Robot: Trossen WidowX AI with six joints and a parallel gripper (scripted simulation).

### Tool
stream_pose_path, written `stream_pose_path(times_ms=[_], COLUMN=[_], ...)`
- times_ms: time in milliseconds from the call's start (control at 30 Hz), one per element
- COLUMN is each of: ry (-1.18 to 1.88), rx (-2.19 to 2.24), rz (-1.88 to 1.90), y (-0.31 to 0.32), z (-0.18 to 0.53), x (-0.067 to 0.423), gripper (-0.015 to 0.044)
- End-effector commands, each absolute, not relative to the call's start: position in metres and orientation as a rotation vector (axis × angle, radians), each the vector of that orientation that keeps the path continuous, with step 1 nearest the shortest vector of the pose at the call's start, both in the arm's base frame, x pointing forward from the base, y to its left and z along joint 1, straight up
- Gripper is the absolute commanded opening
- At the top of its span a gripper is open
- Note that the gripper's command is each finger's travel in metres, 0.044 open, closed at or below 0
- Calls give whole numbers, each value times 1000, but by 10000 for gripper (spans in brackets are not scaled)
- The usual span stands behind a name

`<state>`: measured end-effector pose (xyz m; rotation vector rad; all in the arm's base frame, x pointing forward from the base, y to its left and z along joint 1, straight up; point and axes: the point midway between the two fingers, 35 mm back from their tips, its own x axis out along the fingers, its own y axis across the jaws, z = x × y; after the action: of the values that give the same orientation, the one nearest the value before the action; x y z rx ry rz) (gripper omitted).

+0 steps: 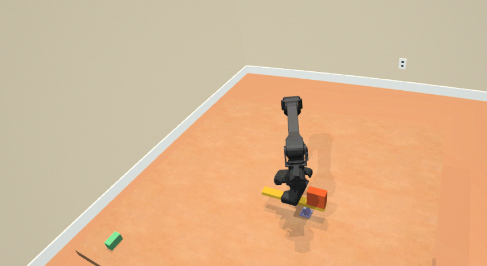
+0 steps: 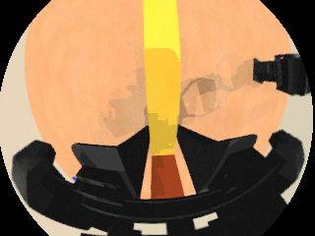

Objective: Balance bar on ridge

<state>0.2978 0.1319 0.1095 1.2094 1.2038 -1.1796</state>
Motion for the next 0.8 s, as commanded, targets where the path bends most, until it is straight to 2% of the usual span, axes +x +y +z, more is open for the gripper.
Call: stream_pose_path(times_ms=[0,767], ry=[1204,1204], rx=[1220,1221], rz=[-1181,-1181], y=[133,133], z=[105,100], x=[297,296], gripper=[0,0])
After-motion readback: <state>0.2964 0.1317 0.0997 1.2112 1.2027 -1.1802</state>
